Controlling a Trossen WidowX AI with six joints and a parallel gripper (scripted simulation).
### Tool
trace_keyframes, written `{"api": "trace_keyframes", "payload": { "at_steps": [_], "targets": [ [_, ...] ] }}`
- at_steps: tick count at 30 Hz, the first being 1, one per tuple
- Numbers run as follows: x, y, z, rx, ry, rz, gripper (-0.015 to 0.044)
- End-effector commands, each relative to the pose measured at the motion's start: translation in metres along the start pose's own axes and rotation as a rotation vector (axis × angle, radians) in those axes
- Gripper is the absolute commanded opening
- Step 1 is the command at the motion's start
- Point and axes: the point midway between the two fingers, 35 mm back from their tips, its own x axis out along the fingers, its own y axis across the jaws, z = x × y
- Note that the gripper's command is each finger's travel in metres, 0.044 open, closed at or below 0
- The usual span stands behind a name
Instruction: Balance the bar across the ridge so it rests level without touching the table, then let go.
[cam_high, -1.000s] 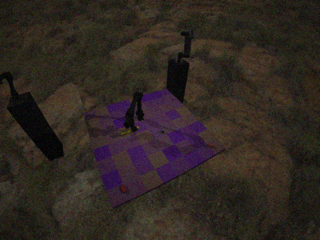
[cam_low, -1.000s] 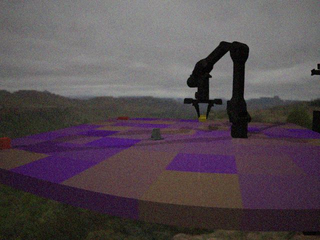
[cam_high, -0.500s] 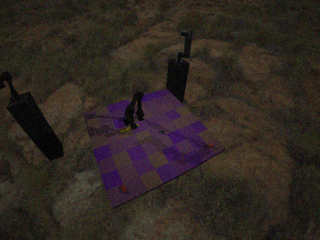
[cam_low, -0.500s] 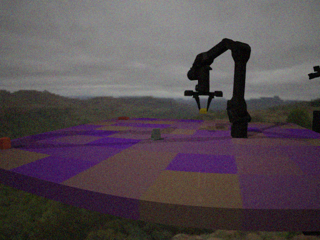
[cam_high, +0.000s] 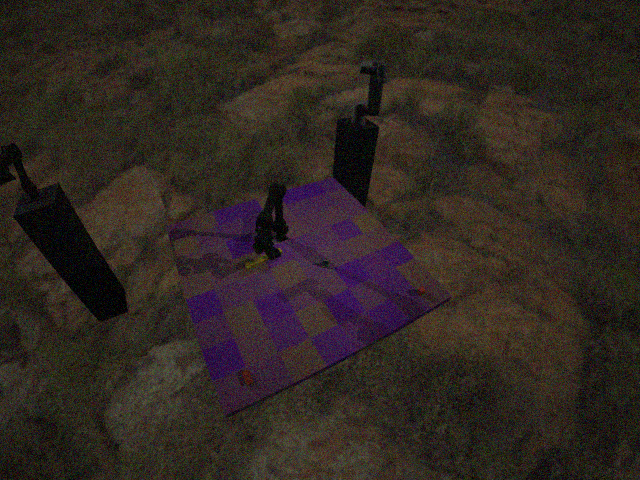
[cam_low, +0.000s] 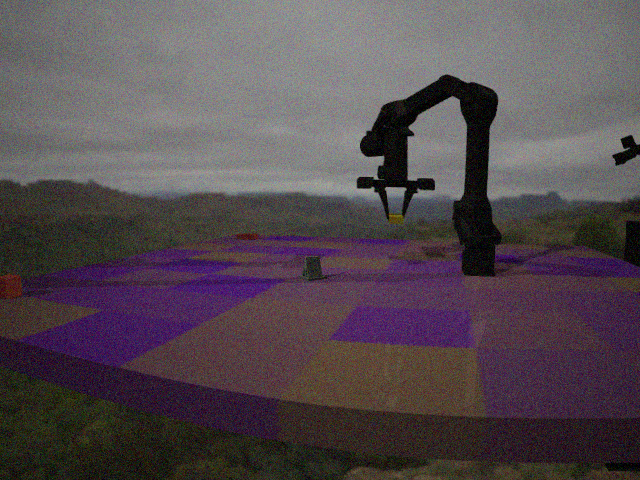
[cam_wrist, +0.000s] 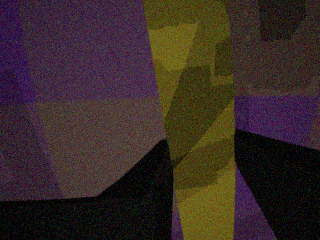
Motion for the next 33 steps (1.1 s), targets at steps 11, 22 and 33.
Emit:
{"api": "trace_keyframes", "payload": {
  "at_steps": [11,22,33],
  "targets": [
    [-0.003,0.039,-0.021,-0.095,-0.001,0.001,0.0000],
    [-0.005,0.066,-0.043,-0.170,0.000,0.003,0.0000],
    [-0.005,0.091,-0.070,-0.246,0.002,0.005,0.0000]
  ]
}}
